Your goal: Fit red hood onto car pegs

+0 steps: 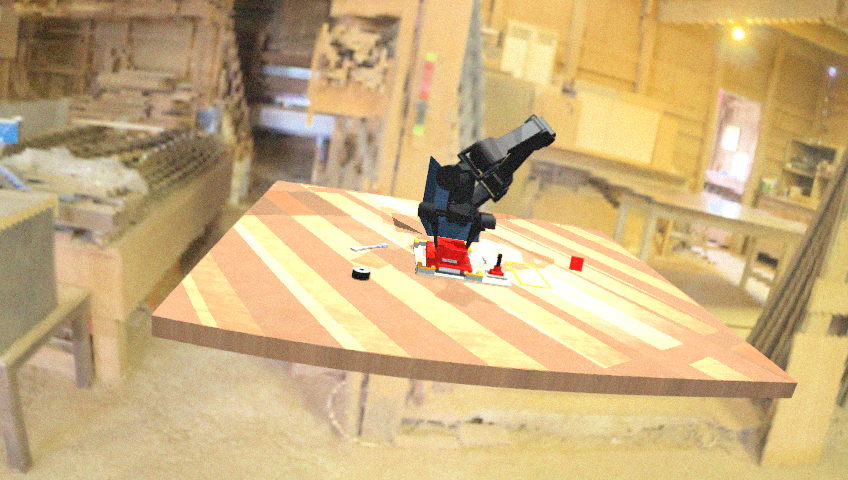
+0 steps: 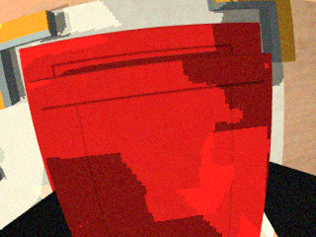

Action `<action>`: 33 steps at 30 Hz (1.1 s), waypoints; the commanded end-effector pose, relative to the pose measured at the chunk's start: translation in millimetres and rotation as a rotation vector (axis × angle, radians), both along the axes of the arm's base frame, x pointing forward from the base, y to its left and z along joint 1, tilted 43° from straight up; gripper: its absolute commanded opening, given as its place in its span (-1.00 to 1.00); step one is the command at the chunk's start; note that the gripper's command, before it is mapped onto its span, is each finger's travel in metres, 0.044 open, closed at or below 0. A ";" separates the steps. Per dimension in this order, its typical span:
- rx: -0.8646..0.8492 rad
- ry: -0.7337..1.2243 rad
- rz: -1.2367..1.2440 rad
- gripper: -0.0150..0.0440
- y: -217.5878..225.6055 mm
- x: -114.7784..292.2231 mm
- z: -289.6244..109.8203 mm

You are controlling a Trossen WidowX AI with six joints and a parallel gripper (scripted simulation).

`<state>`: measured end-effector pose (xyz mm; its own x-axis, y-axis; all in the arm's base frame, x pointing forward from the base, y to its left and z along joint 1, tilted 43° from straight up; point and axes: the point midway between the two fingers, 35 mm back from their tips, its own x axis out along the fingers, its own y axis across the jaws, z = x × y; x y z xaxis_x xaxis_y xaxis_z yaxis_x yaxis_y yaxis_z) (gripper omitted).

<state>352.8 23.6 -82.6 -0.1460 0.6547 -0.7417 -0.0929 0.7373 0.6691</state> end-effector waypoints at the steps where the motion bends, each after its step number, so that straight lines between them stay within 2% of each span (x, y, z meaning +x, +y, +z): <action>1: 0.006 0.003 -0.004 -0.49 2.8 -0.9 -1.9; 33: 0.003 0.002 -0.002 -0.49 -1.6 0.5 2.8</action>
<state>352.0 21.9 -78.9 -0.1495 0.6606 -0.7357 -0.0831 0.7330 0.6751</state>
